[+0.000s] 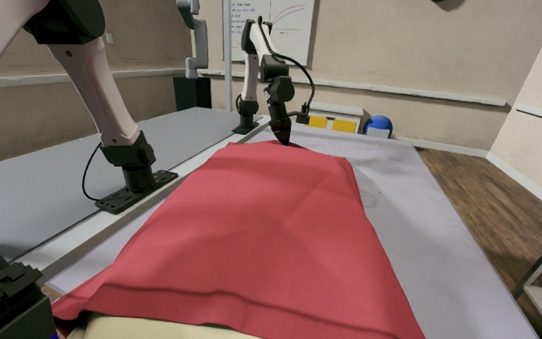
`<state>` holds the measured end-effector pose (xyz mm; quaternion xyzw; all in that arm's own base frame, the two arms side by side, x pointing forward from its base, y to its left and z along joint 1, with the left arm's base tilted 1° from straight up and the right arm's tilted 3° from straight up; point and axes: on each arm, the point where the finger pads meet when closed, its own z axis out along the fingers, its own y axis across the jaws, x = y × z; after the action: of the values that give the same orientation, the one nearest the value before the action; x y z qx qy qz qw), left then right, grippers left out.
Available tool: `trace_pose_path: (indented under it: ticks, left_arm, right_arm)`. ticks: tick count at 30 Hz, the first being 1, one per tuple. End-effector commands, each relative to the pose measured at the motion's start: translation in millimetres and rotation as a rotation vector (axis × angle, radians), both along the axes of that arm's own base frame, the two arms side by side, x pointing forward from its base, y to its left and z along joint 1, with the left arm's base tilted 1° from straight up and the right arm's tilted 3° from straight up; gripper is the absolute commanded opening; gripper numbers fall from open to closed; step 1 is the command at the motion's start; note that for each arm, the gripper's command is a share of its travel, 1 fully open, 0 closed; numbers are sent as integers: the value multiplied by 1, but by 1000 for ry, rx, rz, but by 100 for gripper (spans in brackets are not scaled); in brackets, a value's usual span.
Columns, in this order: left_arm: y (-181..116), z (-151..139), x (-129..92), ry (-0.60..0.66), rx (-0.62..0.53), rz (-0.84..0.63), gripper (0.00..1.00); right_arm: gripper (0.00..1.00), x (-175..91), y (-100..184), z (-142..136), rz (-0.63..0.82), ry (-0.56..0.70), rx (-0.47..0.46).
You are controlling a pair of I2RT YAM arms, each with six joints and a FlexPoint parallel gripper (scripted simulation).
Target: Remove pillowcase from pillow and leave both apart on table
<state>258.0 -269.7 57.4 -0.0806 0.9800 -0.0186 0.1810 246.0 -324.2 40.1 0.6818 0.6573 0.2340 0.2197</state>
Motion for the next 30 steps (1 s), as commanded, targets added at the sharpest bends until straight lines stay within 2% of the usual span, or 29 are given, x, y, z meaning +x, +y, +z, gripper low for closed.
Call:
trace_pose_path:
  ticks: [1,4,11,30]
  left_arm:
    - [-7,15,3,-29,-25,1,0]
    - [-2,9,1,-19,-8,0,0]
    - [-9,19,5,-47,-47,1,0]
    - [-7,63,2,-40,-38,0,0]
  right_arm:
    - [0,9,-6,7,22,-28,-55]
    - [0,9,-6,7,22,-28,-55]
    - [0,9,-6,7,22,-27,-55]
    - [0,9,-6,7,22,-27,-55]
